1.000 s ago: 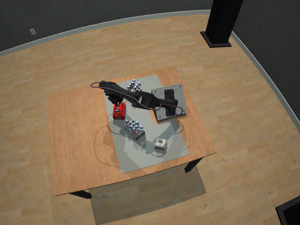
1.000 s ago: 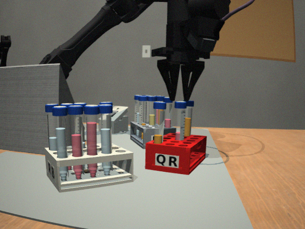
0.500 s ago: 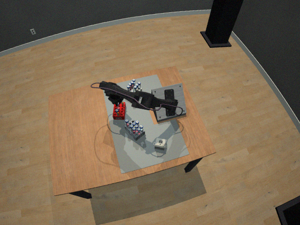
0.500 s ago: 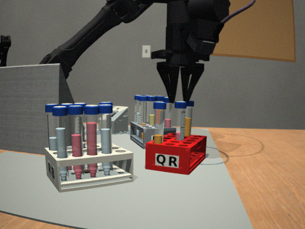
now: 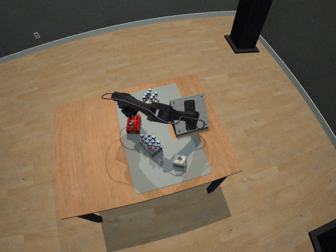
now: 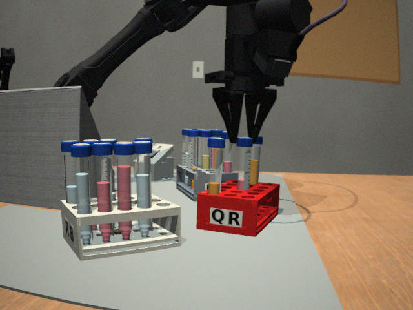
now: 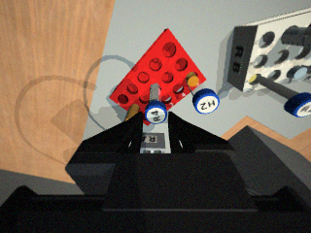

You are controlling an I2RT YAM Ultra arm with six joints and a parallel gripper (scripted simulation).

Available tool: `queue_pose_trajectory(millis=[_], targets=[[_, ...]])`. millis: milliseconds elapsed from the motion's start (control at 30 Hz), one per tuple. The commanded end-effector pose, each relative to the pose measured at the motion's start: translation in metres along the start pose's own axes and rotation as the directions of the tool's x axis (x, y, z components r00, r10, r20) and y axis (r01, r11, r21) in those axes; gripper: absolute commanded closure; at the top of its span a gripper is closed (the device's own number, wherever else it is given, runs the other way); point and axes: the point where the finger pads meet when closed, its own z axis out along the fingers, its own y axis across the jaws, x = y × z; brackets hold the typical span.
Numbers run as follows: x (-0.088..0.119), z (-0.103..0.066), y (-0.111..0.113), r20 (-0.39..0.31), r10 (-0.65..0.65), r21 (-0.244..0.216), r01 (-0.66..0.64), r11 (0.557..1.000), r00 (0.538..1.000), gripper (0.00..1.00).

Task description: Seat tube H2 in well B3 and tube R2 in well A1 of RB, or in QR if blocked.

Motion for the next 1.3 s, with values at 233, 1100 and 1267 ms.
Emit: queue_pose_trajectory(millis=[233, 1100, 1267], targets=[[-0.002, -0.004, 0.002, 0.013, -0.003, -0.011, 0.004, 1.0, 1.0, 1.0], [-0.002, -0.004, 0.002, 0.013, -0.003, -0.011, 0.004, 1.0, 1.0, 1.0], [-0.002, -0.022, 0.007, 0.037, -0.02, -0.022, 0.021, 1.0, 0.999, 1.0]])
